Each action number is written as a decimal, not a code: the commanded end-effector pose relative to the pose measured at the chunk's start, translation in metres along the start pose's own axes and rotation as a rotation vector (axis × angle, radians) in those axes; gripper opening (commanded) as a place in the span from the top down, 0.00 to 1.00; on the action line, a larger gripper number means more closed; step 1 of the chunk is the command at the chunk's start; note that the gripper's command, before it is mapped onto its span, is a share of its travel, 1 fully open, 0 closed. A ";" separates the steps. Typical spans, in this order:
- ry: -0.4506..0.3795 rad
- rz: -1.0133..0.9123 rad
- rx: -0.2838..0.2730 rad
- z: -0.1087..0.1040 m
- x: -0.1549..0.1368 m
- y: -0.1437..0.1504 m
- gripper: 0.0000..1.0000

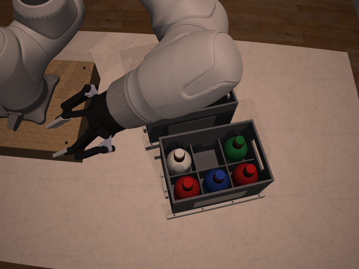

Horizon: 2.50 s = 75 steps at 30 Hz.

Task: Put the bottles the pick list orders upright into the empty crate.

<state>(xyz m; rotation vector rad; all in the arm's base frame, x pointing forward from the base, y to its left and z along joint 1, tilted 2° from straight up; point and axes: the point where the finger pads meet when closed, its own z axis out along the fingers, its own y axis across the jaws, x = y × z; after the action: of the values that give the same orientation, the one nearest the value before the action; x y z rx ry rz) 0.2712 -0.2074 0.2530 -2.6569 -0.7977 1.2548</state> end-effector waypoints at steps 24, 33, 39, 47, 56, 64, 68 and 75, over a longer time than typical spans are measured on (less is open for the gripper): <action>0.121 0.235 -0.155 -0.068 0.086 -0.012 0.62; 0.201 0.341 -0.208 -0.094 0.121 -0.025 0.62; 0.245 0.391 -0.228 -0.111 0.143 -0.035 0.62; 0.291 0.440 -0.244 -0.127 0.165 -0.048 0.62; 0.363 0.511 -0.257 -0.150 0.197 -0.070 0.62; 0.412 0.556 -0.260 -0.165 0.217 -0.086 0.62; 0.437 0.578 -0.261 -0.174 0.230 -0.098 0.62; 0.487 0.621 -0.257 -0.185 0.246 -0.114 0.62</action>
<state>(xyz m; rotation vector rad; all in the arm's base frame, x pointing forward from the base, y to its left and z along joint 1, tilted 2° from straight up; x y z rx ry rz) 0.4897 0.0349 0.2384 -3.3528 -0.0573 0.5237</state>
